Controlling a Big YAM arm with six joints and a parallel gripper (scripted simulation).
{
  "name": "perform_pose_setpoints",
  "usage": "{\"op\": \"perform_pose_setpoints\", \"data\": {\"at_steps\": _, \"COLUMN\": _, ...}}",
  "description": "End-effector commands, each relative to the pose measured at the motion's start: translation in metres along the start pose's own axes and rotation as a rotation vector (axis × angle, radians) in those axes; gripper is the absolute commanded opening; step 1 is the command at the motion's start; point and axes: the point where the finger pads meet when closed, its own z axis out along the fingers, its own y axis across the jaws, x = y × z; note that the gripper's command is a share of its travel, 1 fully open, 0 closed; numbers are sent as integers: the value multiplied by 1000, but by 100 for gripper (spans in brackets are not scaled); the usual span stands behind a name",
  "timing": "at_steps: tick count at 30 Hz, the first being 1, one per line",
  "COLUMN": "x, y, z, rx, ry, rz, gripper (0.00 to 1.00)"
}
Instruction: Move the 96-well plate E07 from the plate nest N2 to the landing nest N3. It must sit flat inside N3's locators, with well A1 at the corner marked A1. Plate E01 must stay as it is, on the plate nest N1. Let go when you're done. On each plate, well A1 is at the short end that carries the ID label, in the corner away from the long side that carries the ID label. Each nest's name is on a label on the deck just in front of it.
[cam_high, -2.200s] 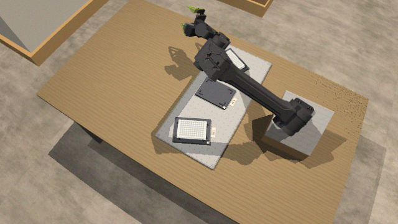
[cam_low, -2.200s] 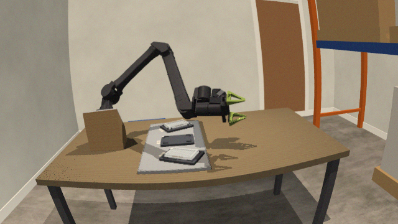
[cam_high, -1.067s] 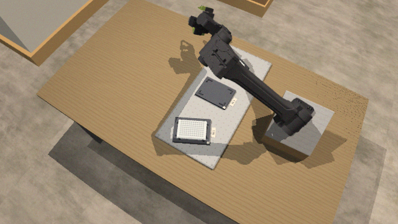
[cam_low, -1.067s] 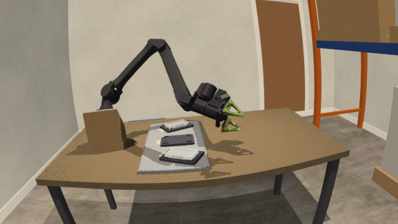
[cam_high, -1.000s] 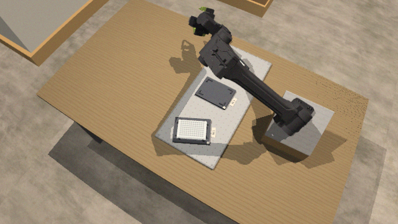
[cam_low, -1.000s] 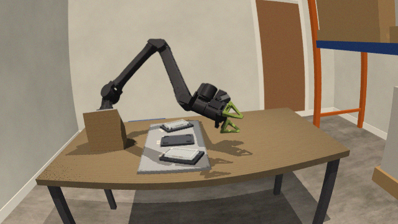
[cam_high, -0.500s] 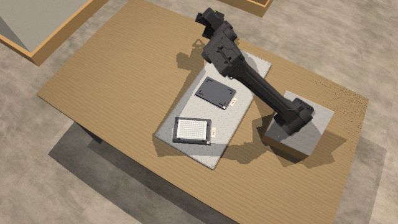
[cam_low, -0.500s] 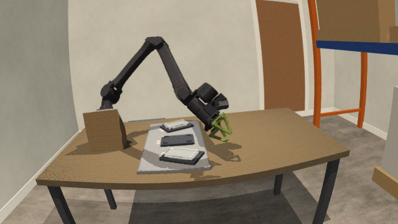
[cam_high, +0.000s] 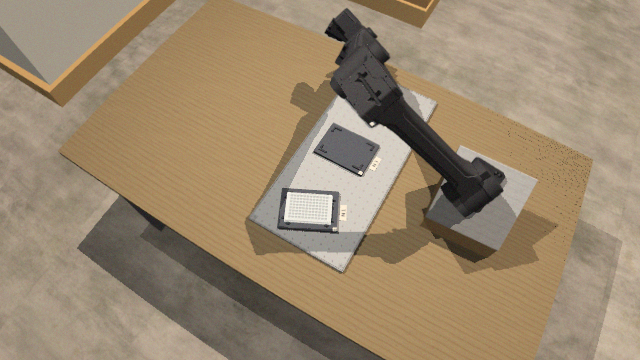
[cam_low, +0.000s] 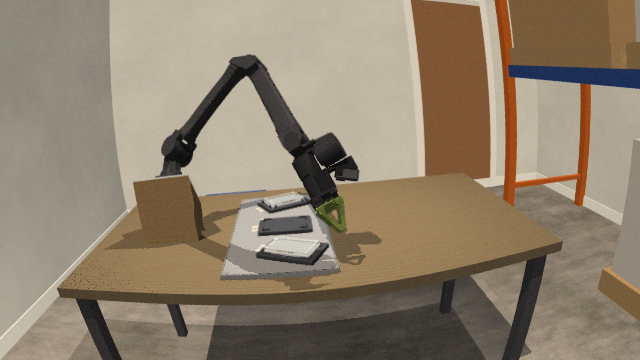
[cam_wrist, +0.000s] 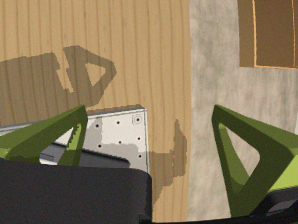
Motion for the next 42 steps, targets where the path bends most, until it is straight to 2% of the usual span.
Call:
{"op": "perform_pose_setpoints", "data": {"at_steps": 1, "x": -15, "y": -13, "z": -22, "rx": 1, "ry": -6, "rz": 58, "gripper": 100}}
{"op": "perform_pose_setpoints", "data": {"at_steps": 2, "x": -15, "y": -13, "z": -22, "rx": 1, "ry": -6, "rz": 58, "gripper": 100}}
{"op": "perform_pose_setpoints", "data": {"at_steps": 3, "x": -25, "y": -8, "z": -21, "rx": -14, "ry": 1, "rz": 54, "gripper": 100}}
{"op": "perform_pose_setpoints", "data": {"at_steps": 6, "x": -11, "y": -11, "z": -30, "rx": -55, "ry": 62, "rz": 122, "gripper": 100}}
{"op": "perform_pose_setpoints", "data": {"at_steps": 7, "x": 18, "y": -1, "z": -30, "rx": -66, "ry": 100, "rz": 140, "gripper": 100}}
{"op": "perform_pose_setpoints", "data": {"at_steps": 8, "x": 22, "y": 1, "z": -32, "rx": -82, "ry": 122, "rz": 160, "gripper": 100}}
{"op": "perform_pose_setpoints", "data": {"at_steps": 9, "x": 10, "y": -3, "z": -35, "rx": -90, "ry": 119, "rz": 167, "gripper": 100}}
{"op": "perform_pose_setpoints", "data": {"at_steps": 10, "x": 30, "y": 5, "z": -37, "rx": -105, "ry": 155, "rz": 189, "gripper": 100}}
{"op": "perform_pose_setpoints", "data": {"at_steps": 12, "x": 13, "y": 1, "z": -43, "rx": -125, "ry": 161, "rz": 209, "gripper": 100}}
{"op": "perform_pose_setpoints", "data": {"at_steps": 13, "x": 31, "y": 8, "z": -45, "rx": -139, "ry": 193, "rz": 230, "gripper": 100}}
{"op": "perform_pose_setpoints", "data": {"at_steps": 14, "x": 21, "y": 5, "z": -48, "rx": -148, "ry": 193, "rz": 240, "gripper": 100}}
{"op": "perform_pose_setpoints", "data": {"at_steps": 17, "x": 31, "y": 12, "z": -57, "rx": -187, "ry": 246, "rz": 291, "gripper": 100}}
{"op": "perform_pose_setpoints", "data": {"at_steps": 19, "x": 31, "y": 12, "z": -57, "rx": -187, "ry": 246, "rz": 291, "gripper": 100}}
{"op": "perform_pose_setpoints", "data": {"at_steps": 20, "x": 35, "y": 19, "z": -57, "rx": -205, "ry": 275, "rz": 304, "gripper": 100}}
{"op": "perform_pose_setpoints", "data": {"at_steps": 23, "x": 44, "y": 21, "z": -69, "rx": -241, "ry": 319, "rz": 365, "gripper": 100}}
{"op": "perform_pose_setpoints", "data": {"at_steps": 25, "x": 72, "y": 35, "z": -76, "rx": -260, "ry": 366, "rz": 397, "gripper": 100}}
{"op": "perform_pose_setpoints", "data": {"at_steps": 26, "x": 74, "y": 38, "z": -79, "rx": -275, "ry": 386, "rz": 419, "gripper": 100}}
{"op": "perform_pose_setpoints", "data": {"at_steps": 27, "x": 58, "y": 32, "z": -82, "rx": -281, "ry": 375, "rz": 423, "gripper": 100}}
{"op": "perform_pose_setpoints", "data": {"at_steps": 28, "x": 74, "y": 41, "z": -86, "rx": -296, "ry": 409, "rz": 447, "gripper": 100}}
{"op": "perform_pose_setpoints", "data": {"at_steps": 29, "x": 60, "y": 36, "z": -90, "rx": -303, "ry": 401, "rz": 454, "gripper": 100}}
{"op": "perform_pose_setpoints", "data": {"at_steps": 30, "x": 62, "y": 38, "z": -93, "rx": -318, "ry": 420, "rz": 476, "gripper": 100}}
{"op": "perform_pose_setpoints", "data": {"at_steps": 31, "x": 68, "y": 42, "z": -97, "rx": -328, "ry": 437, "rz": 492, "gripper": 100}}
{"op": "perform_pose_setpoints", "data": {"at_steps": 32, "x": 88, "y": 53, "z": -102, "rx": -337, "ry": 467, "rz": 509, "gripper": 100}}
{"op": "perform_pose_setpoints", "data": {"at_steps": 36, "x": 88, "y": 61, "z": -100, "rx": -335, "ry": 478, "rz": 492, "gripper": 100}}
{"op": "perform_pose_setpoints", "data": {"at_steps": 37, "x": 68, "y": 57, "z": -95, "rx": -327, "ry": 455, "rz": 461, "gripper": 100}}
{"op": "perform_pose_setpoints", "data": {"at_steps": 39, "x": 71, "y": 54, "z": -94, "rx": -328, "ry": 456, "rz": 472, "gripper": 100}}
{"op": "perform_pose_setpoints", "data": {"at_steps": 40, "x": 83, "y": 55, "z": -92, "rx": -333, "ry": 464, "rz": 474, "gripper": 100}}
{"op": "perform_pose_setpoints", "data": {"at_steps": 42, "x": 83, "y": 55, "z": -92, "rx": -333, "ry": 464, "rz": 474, "gripper": 100}}
